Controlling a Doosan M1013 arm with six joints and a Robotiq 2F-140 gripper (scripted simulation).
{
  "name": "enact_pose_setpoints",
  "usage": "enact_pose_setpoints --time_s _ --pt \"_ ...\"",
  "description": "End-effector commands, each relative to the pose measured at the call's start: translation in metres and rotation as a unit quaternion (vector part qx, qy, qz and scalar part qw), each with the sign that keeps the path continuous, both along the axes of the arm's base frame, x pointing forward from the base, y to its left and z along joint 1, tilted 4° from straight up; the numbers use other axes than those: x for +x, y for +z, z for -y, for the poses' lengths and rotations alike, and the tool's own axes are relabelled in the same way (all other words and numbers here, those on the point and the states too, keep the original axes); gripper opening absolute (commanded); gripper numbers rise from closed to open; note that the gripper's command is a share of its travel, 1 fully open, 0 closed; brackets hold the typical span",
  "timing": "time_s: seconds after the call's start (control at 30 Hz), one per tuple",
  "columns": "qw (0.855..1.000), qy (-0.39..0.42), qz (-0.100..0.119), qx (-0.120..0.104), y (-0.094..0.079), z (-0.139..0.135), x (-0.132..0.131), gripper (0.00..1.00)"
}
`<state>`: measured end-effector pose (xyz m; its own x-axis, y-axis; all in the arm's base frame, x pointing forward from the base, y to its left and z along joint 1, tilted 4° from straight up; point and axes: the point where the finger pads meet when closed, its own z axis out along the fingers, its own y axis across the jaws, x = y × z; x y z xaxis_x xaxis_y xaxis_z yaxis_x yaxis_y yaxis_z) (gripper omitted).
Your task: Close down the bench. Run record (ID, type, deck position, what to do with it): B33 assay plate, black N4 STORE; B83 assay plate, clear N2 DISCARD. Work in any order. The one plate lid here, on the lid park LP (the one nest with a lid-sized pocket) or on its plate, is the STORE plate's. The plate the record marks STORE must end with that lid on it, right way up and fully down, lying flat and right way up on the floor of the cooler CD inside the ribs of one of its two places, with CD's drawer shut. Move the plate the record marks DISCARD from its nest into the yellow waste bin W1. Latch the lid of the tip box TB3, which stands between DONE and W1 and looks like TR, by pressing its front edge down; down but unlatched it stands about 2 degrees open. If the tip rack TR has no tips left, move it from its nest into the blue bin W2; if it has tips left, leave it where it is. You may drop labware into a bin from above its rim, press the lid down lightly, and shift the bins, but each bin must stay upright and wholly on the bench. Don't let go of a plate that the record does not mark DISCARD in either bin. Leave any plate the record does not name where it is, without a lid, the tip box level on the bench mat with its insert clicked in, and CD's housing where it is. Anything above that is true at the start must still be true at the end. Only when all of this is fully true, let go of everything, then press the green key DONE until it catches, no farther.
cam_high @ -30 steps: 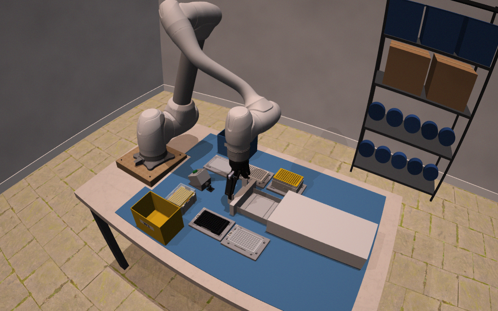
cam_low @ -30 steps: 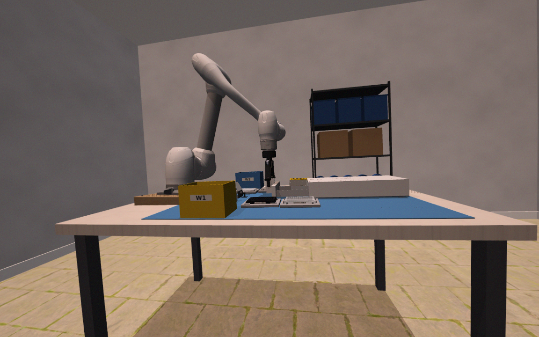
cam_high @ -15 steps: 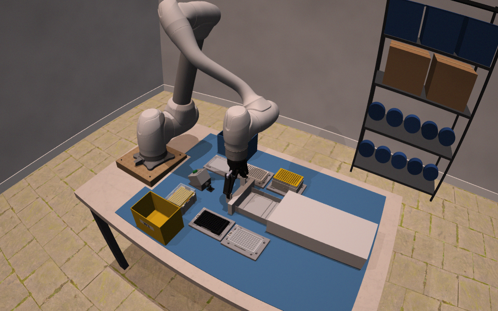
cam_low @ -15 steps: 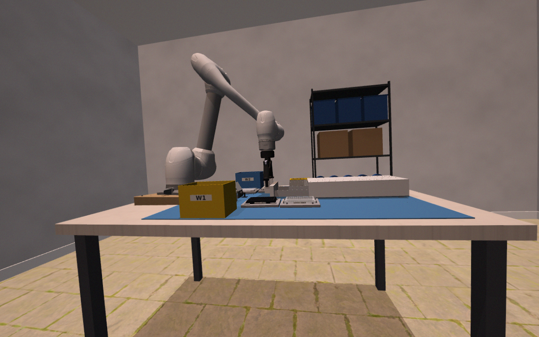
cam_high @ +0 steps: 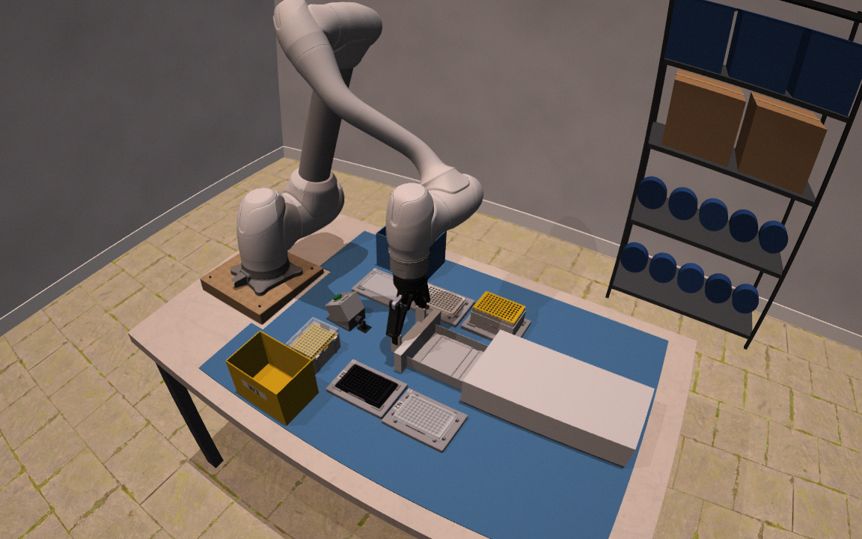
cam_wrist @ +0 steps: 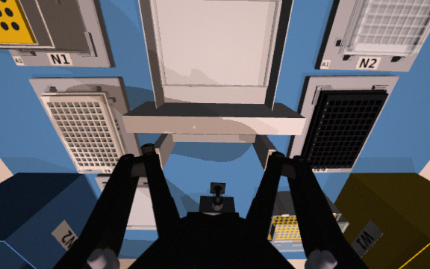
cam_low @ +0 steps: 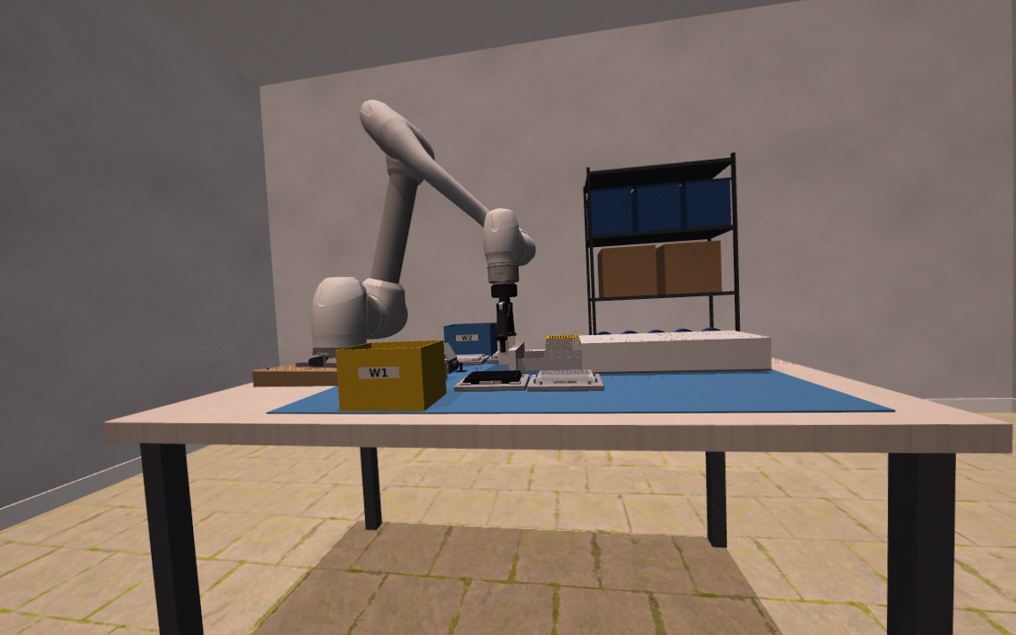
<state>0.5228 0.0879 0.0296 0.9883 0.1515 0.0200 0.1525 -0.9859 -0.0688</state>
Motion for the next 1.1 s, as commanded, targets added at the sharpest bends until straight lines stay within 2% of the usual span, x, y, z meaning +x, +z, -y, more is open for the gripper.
enact_pose_setpoints --time_s 0.0,0.33,0.37,0.93,1.07 --pt "1.0 0.0 0.0 0.0 0.0 0.0 -0.0001 0.0" --pt "1.0 0.0 0.0 0.0 0.0 0.0 -0.0001 0.0" --pt "1.0 0.0 0.0 0.0 0.0 0.0 -0.0001 0.87" --pt "1.0 0.0 0.0 0.0 0.0 0.0 -0.0001 0.87" --pt "1.0 0.0 0.0 0.0 0.0053 0.0004 -0.0002 0.87"
